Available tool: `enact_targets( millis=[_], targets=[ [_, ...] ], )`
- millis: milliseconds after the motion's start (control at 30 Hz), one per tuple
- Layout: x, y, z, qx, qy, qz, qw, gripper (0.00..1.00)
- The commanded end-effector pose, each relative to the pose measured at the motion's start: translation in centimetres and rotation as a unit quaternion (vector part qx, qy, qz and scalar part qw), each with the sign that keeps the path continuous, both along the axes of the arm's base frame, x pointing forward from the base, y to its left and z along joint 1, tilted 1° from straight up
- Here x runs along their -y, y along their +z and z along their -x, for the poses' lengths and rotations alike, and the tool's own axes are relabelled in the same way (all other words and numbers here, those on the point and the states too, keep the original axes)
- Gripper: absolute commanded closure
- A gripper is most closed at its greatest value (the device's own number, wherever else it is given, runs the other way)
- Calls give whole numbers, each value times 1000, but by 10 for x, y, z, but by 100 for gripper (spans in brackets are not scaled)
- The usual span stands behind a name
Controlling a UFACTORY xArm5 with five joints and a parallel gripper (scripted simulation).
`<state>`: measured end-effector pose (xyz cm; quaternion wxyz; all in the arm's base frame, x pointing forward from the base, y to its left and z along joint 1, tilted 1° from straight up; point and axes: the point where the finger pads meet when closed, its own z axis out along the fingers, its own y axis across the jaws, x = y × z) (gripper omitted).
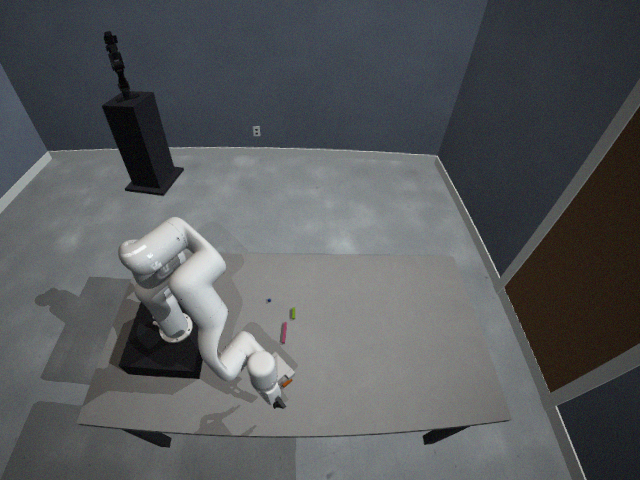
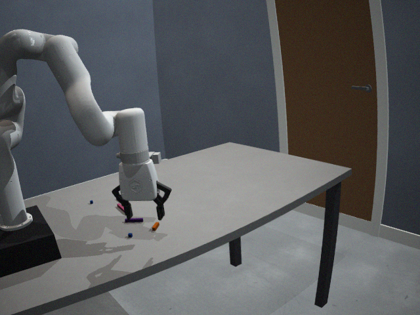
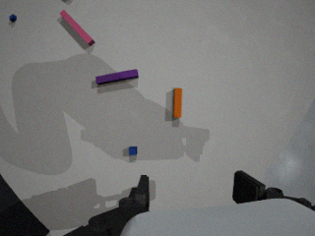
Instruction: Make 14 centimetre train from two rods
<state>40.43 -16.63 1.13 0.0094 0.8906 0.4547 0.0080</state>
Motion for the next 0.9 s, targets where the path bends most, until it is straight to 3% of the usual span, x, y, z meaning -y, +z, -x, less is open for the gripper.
enact_targets(
  millis=[0,100,133,300,600,667,767,867],
  targets=[
    [1,1,-23,-3,83,0,997,0],
    [1,1,-27,-3,99,1,995,0],
    [1,1,-39,-4,144,2,990,0],
    [-1,0,-56,-4,212,3,977,0],
    [-5,-1,-90,-5,346,6,938,0],
    [-5,-1,-90,-5,346,6,938,0],
    [-7,-2,-100,-5,384,7,923,0],
    [-7,-2,-102,-5,393,7,920,0]
  ],
)
